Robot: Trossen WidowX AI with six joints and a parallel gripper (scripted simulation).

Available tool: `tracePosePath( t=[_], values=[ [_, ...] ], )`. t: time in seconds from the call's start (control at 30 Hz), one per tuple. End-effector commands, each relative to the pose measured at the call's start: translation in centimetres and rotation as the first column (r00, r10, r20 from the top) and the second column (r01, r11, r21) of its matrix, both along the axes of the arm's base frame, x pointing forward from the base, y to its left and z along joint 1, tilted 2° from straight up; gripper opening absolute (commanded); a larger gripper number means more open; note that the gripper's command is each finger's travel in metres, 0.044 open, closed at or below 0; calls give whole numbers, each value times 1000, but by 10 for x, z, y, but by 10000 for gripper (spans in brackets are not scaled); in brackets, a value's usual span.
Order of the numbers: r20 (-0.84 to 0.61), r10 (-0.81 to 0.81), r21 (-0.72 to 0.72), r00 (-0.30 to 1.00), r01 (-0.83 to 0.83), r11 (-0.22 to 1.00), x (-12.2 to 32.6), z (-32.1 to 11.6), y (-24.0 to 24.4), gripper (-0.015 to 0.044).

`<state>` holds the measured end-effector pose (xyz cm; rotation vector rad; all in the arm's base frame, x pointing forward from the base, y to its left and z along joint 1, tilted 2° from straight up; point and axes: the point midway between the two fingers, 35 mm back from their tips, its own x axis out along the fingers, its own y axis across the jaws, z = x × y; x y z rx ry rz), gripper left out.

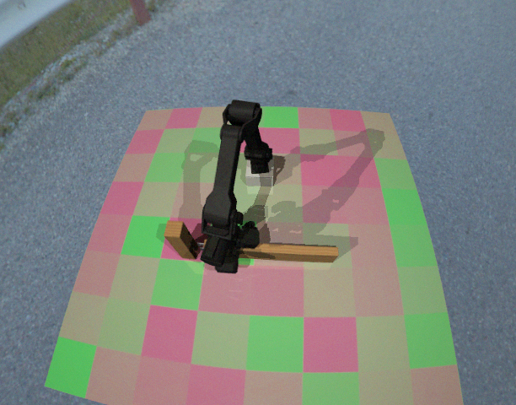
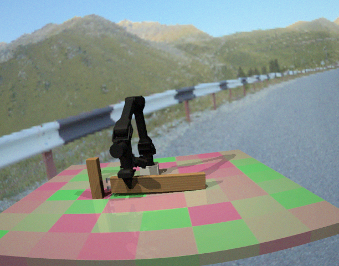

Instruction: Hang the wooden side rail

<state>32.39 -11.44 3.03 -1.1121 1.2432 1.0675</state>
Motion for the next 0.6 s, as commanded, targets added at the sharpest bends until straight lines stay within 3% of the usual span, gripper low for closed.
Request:
tracePosePath(
  t=[0.0,0.57],
  values=[
    [13,2,-6,1000,-2,1000,3,4,-2,0],
    [13,2,-6,1000,-2,1000,2,2,-4,0]
  ],
)
